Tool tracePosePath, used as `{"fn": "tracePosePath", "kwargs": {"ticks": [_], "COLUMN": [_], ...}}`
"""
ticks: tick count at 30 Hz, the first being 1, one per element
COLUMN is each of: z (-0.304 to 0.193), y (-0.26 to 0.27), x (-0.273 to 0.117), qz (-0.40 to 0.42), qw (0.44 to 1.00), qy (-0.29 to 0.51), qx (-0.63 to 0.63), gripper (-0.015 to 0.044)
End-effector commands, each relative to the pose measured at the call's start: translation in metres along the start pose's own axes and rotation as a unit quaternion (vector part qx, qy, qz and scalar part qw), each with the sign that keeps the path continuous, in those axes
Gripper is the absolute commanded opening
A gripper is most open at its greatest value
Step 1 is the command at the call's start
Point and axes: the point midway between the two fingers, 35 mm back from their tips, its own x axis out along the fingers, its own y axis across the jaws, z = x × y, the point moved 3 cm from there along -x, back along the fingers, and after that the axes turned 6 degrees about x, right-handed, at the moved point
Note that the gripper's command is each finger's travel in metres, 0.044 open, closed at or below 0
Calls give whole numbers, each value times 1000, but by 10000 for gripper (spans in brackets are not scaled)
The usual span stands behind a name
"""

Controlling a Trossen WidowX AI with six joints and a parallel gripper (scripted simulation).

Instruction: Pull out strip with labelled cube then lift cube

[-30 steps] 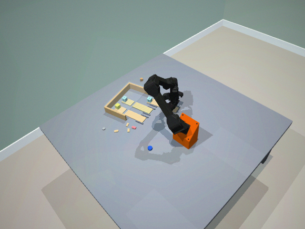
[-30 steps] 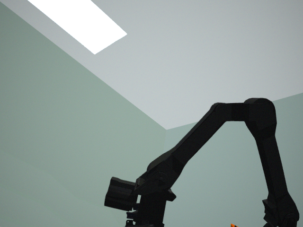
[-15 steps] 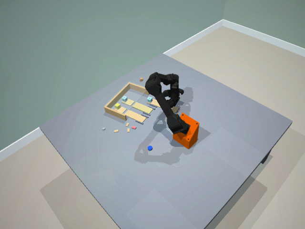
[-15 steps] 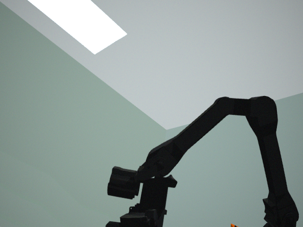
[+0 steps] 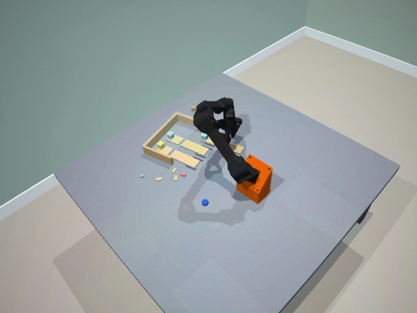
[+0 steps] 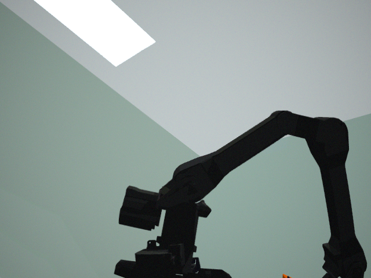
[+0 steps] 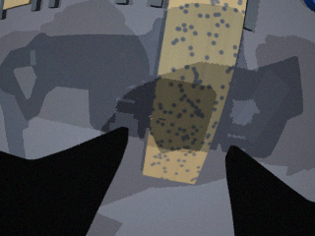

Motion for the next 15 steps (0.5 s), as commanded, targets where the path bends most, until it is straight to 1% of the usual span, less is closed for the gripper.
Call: {"fn": "tracePosePath", "kwargs": {"ticks": [1, 3, 15], "z": [15, 22, 65], "y": [1, 2, 7], "x": [-2, -3, -7], "qz": [-1, -1, -1], "qw": [1000, 1000, 1000], "qy": [-3, -4, -4], "qx": [-1, -1, -2], "gripper": [394, 440, 440]}}
